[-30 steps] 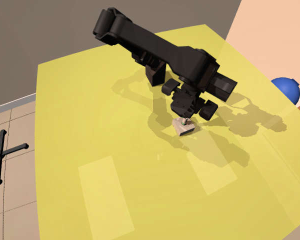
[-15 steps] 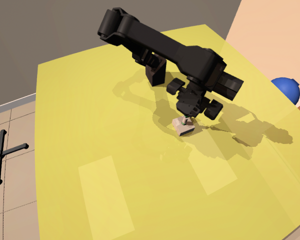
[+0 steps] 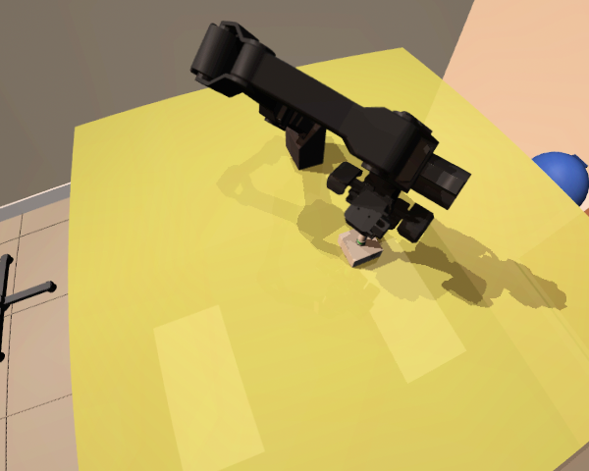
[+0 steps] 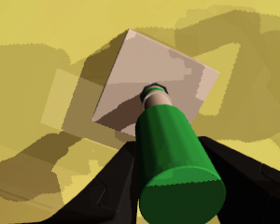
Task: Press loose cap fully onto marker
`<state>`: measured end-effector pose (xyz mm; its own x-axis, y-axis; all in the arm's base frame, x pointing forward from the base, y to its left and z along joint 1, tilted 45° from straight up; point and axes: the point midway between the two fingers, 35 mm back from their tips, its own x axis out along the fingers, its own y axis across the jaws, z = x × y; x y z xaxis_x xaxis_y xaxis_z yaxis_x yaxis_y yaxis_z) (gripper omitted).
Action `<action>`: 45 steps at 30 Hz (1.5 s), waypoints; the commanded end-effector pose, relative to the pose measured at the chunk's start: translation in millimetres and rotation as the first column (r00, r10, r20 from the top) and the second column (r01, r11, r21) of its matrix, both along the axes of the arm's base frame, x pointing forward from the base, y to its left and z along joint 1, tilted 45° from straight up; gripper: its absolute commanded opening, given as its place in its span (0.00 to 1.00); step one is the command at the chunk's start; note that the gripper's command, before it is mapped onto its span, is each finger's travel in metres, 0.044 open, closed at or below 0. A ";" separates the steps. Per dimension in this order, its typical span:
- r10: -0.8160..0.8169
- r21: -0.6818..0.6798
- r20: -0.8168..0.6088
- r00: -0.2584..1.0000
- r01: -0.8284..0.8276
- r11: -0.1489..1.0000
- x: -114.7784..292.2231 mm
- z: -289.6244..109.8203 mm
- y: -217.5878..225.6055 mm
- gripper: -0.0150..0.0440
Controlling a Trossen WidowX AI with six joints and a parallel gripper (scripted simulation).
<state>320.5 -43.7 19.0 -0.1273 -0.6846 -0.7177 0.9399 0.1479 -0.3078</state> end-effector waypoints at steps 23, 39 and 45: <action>0.005 -0.007 -0.004 1.000 -0.005 1.000 -5.7 -23.9 -24.5 0.25; 0.000 -0.003 -0.002 1.000 0.000 1.000 -6.0 -23.8 -23.9 0.74; 0.000 -0.003 -0.002 1.000 0.000 1.000 -6.0 -23.8 -23.9 1.00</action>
